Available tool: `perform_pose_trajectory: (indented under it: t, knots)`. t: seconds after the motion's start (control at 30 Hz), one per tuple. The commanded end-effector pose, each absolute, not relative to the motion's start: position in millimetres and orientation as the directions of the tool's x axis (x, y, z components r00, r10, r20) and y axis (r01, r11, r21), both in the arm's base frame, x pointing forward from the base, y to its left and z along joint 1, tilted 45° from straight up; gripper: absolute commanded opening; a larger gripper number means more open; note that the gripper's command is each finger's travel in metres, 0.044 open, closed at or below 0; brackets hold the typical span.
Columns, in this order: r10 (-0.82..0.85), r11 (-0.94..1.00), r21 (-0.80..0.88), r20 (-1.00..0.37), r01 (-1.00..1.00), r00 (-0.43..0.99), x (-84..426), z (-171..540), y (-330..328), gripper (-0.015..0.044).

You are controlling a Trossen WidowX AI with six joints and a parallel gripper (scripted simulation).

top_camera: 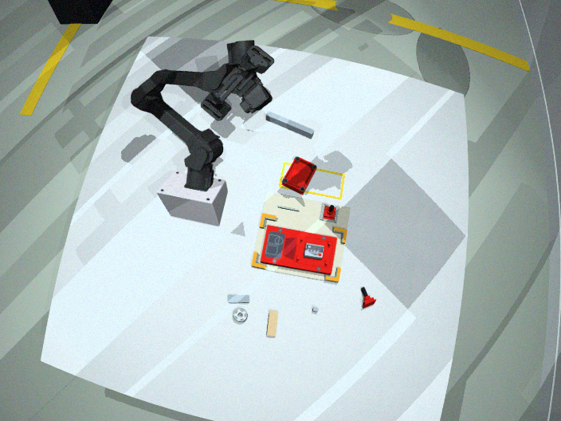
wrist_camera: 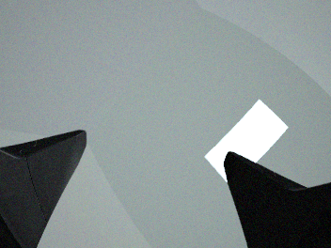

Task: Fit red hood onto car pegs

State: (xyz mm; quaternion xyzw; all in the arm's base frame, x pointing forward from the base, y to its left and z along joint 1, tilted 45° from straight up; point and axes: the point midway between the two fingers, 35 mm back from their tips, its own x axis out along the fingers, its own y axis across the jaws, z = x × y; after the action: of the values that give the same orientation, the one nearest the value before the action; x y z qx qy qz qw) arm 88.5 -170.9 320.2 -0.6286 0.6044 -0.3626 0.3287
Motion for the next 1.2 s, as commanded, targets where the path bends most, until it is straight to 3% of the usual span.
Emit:
perform_pose_trajectory:
  t: [0.0, 0.27, 0.47, 0.63, 0.9, 1.17]
  knots:
    - [-0.998, -0.058, -0.850, 0.059, -0.523, 0.015, 91, 320, -171, 0.0440]
    - [-0.924, -0.210, -0.800, -0.026, -0.562, 0.382, 178, 302, -163, 0.0440]
    - [-0.765, -0.242, -0.786, -0.207, -0.570, 0.610, 238, 264, -139, 0.0440]
    - [-0.577, -0.206, -0.775, -0.397, -0.598, 0.714, 273, 225, -108, 0.0440]
    - [-0.186, -0.083, -0.686, -0.701, -0.722, 0.688, 300, 159, -45, 0.0440]
    - [0.262, 0.087, -0.414, -0.868, -0.906, 0.422, 289, 109, 29, 0.0440]
